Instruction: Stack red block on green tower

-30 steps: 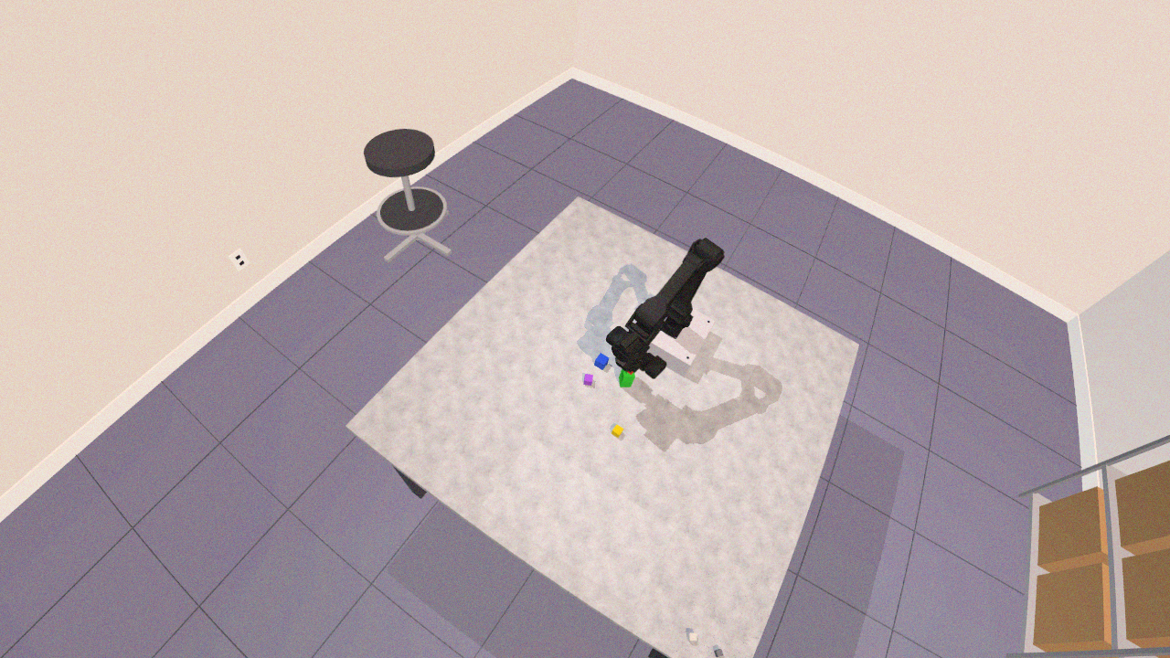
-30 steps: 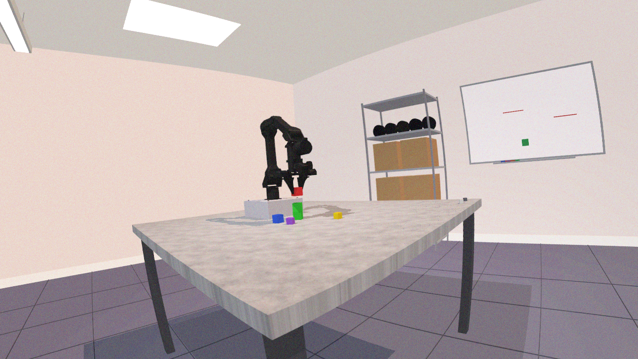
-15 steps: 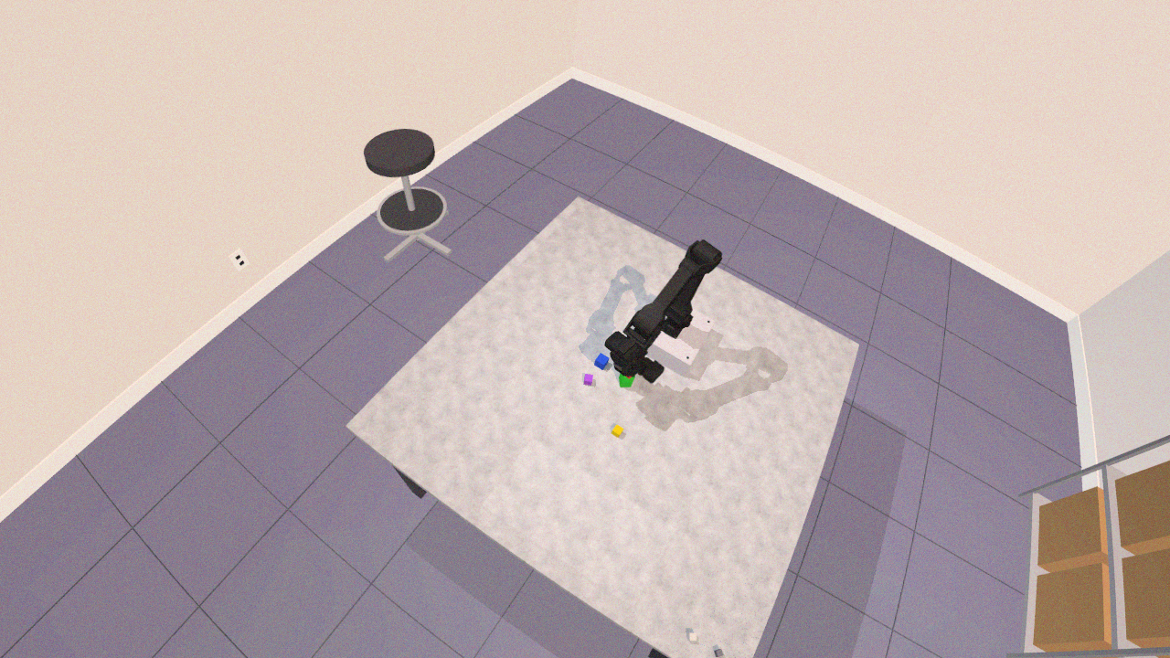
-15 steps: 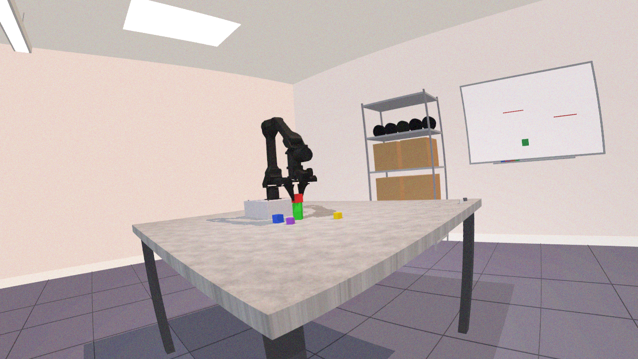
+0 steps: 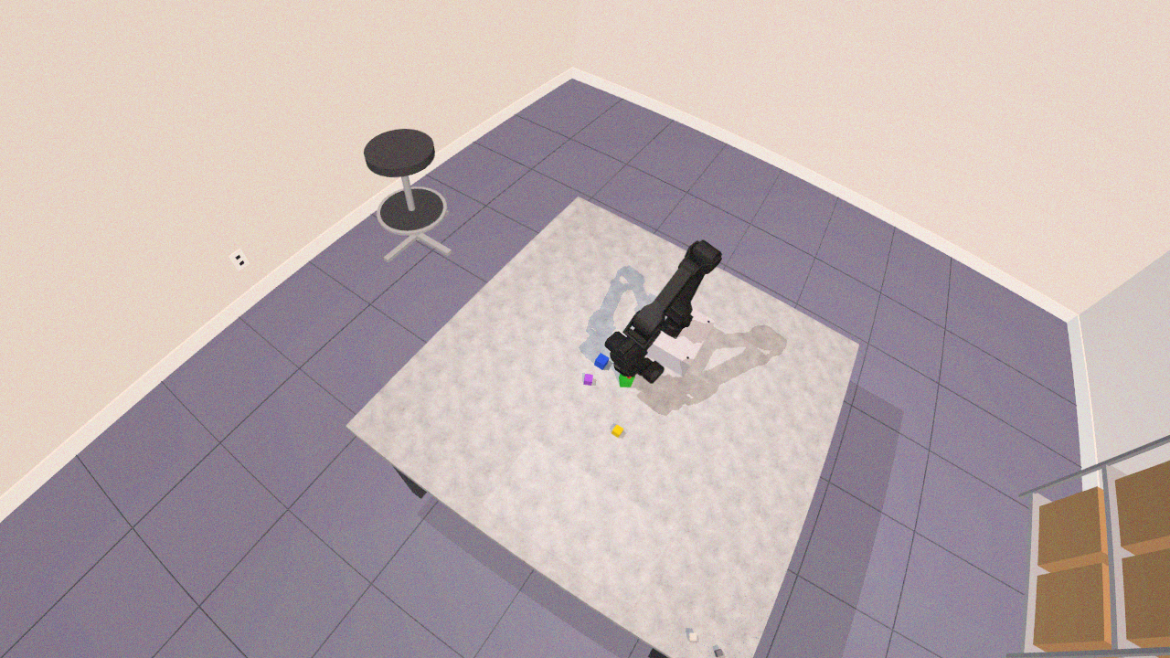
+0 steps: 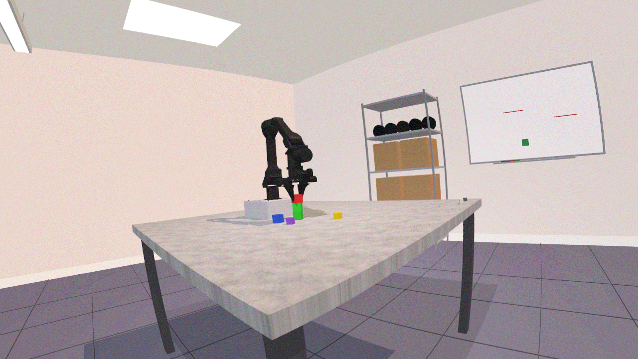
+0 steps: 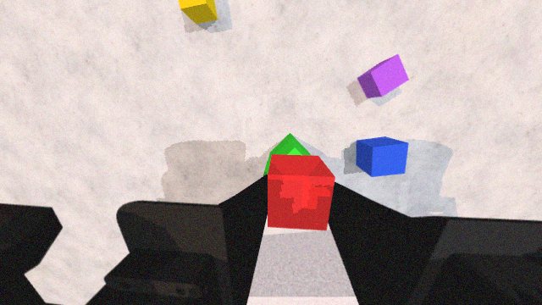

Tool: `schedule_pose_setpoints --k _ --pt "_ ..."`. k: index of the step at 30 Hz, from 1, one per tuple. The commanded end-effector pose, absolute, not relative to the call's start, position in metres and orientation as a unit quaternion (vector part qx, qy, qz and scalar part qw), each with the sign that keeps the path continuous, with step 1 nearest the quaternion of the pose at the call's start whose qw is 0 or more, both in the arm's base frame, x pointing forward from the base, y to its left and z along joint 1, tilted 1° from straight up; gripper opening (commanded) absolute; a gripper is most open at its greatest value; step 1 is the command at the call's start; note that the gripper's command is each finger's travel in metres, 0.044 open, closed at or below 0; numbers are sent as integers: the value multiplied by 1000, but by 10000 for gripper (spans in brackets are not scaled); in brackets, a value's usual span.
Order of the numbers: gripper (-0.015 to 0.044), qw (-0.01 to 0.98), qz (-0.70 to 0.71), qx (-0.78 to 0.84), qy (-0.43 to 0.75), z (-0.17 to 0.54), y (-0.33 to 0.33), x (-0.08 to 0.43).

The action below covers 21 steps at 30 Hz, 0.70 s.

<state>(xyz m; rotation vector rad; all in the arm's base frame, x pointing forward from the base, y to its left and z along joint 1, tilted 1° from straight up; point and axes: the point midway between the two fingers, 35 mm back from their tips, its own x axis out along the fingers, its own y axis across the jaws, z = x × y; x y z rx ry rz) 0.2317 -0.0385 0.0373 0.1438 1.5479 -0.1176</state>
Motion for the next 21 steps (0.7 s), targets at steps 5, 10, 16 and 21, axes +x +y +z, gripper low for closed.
schedule_pose_setpoints --k 5,10,16,21 --pt "0 711 -52 64 698 36 -38 232" --pt "0 711 -52 64 698 37 -38 232" --pt "105 711 -53 65 698 37 -39 232" --pt "236 711 -53 65 698 37 -39 232"
